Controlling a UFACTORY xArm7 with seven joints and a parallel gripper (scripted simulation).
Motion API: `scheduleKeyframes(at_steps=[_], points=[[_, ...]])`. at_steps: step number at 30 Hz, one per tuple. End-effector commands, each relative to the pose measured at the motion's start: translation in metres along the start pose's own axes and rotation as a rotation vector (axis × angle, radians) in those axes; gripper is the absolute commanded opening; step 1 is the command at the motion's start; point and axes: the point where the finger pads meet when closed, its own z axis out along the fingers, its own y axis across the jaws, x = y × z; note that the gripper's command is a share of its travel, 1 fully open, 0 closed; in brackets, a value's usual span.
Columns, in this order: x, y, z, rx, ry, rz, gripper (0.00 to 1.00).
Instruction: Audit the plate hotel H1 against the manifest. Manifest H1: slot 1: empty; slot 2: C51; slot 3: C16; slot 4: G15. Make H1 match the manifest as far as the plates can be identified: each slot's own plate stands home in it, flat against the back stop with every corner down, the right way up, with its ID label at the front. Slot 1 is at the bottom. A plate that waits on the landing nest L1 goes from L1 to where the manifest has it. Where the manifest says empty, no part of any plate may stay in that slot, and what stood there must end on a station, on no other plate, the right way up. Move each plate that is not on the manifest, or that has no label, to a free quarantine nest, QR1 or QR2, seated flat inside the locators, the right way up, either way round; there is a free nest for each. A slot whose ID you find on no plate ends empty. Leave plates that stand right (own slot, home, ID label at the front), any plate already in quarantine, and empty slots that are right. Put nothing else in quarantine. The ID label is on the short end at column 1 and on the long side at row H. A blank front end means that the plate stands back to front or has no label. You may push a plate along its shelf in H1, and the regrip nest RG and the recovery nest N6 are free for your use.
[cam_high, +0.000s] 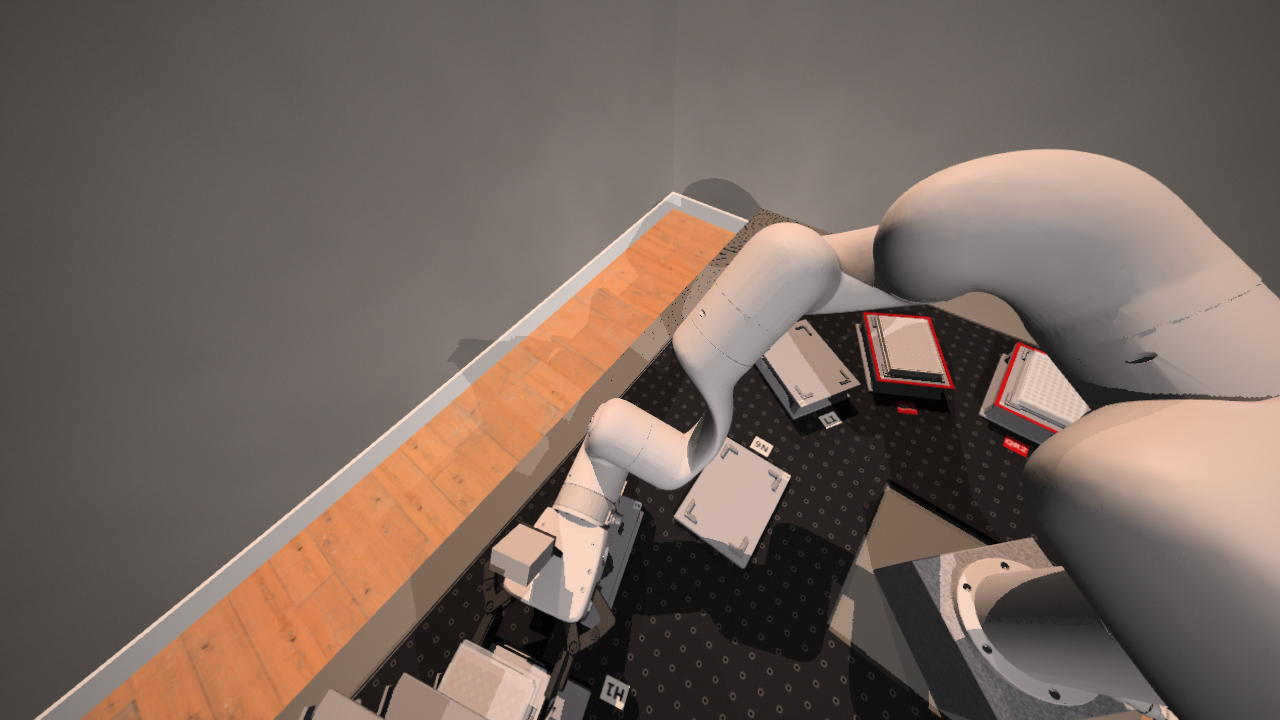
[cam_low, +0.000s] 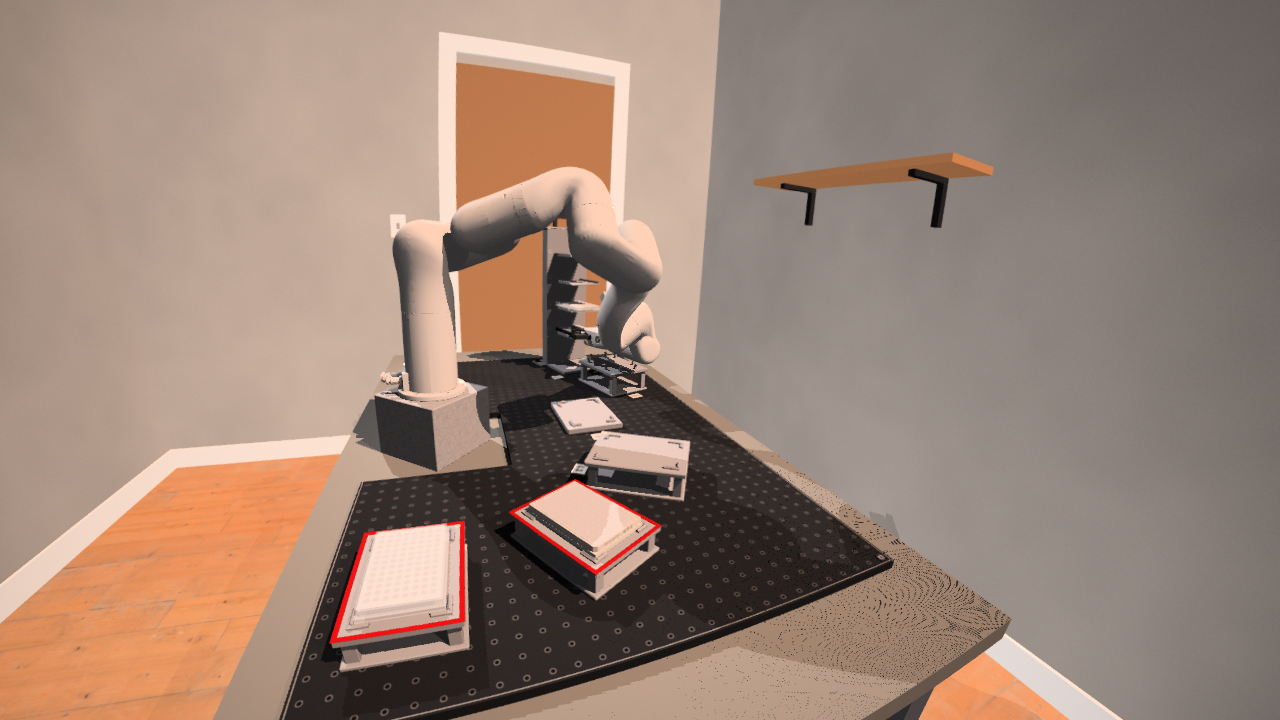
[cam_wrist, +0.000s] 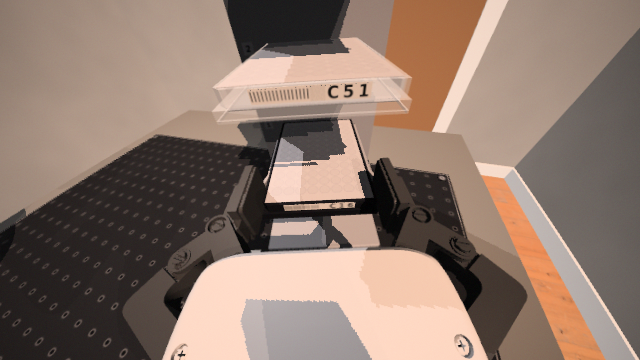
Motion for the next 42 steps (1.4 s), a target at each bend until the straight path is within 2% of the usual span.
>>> scheduleKeyframes(at_steps=[1,5,42], points=[[0.002,0.001,0.0,0.0,0.001,-0.004,0.0],[0.002,0.001,0.0,0.0,0.001,-0.003,0.0],[0.002,0.001,-0.055,0.0,0.0,-0.004,0.0]])
